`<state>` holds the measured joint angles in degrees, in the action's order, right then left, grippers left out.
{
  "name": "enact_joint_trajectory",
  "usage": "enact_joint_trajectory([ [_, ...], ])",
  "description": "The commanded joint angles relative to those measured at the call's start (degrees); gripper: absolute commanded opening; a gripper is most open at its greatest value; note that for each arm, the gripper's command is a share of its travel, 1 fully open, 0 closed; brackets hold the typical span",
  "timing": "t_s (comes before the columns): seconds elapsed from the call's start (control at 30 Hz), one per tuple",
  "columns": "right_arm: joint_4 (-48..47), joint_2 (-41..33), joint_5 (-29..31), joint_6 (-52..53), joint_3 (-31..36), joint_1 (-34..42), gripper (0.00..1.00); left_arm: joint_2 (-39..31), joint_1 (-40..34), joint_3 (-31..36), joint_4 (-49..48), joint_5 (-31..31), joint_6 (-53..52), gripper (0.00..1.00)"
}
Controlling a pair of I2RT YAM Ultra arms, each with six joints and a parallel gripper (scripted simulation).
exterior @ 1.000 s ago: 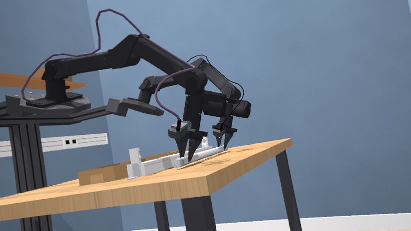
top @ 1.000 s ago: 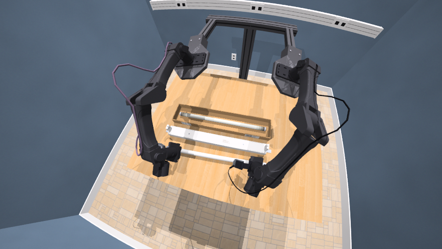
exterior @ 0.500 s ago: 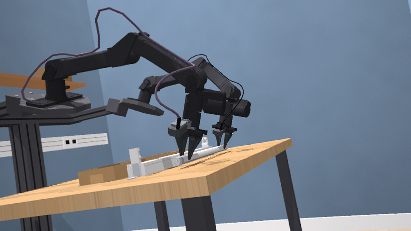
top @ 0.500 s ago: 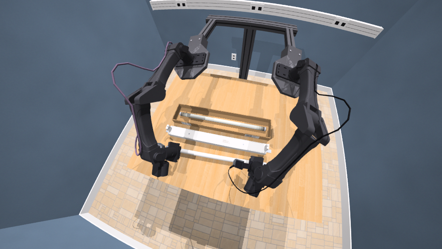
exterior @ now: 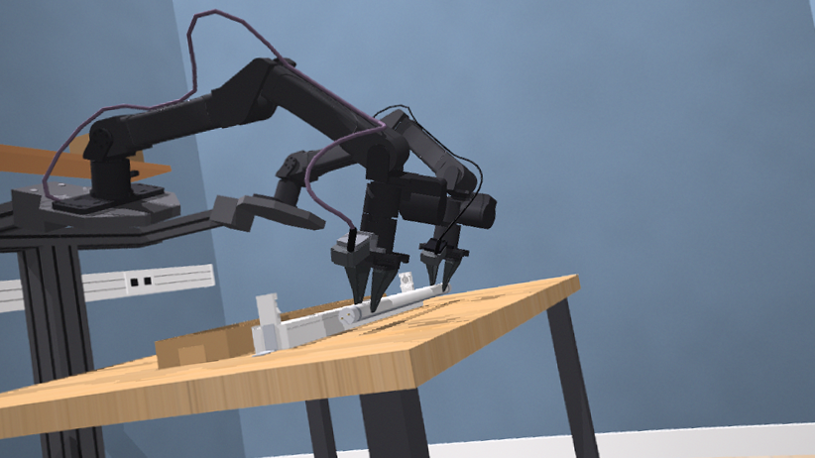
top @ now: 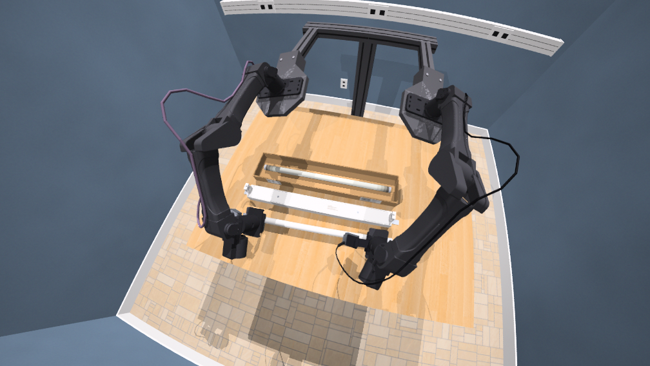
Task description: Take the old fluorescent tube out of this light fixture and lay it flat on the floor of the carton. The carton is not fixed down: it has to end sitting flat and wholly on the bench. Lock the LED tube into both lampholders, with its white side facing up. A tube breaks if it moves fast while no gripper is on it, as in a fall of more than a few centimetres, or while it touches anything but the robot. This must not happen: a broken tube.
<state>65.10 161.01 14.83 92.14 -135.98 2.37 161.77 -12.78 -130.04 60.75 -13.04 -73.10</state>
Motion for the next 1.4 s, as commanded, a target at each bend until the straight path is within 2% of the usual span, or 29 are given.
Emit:
enact_joint_trajectory([
  [0.0,-0.59,-3.26,0.76,0.57,1.26,1.06,0.11,-2.29,-1.3,1.21,-0.16,0.02,0.48,0.11],
  [0.43,-1.53,-4.48,0.76,0.58,2.6,1.2,0.11,-3.19,-1.47,2.27,-1.04,0.2,-0.53,0.11],
  [0.5,0.37,-4.76,0.67,0.57,0.71,1.17,0.11,-3.48,-1.48,0.05,0.52,0.33,-0.54,0.11],
  [0.57,-1.62,-4.33,0.74,0.29,3.36,1.19,0.11,-3.05,-1.48,2.72,-1.42,-0.06,-0.52,0.11],
  [0.83,-0.08,-4.45,0.75,0.24,2.57,1.18,0.11,-3.56,-1.47,2.51,0.16,0.07,-0.55,0.11],
  [1.0,-3.22,-5.13,0.77,-0.35,4.75,1.19,0.11,-3.74,-1.55,3.93,-2.88,-0.55,-0.6,0.11],
  [1.1,-1.0,-5.38,0.77,-0.3,4.62,1.18,0.11,-3.95,-1.57,4.1,-2.71,-0.19,-0.62,0.11],
  [1.37,-3.56,-6.02,0.8,-0.42,6.67,1.19,0.11,-4.42,-1.6,5.55,-3.43,-0.1,-0.73,0.11],
])
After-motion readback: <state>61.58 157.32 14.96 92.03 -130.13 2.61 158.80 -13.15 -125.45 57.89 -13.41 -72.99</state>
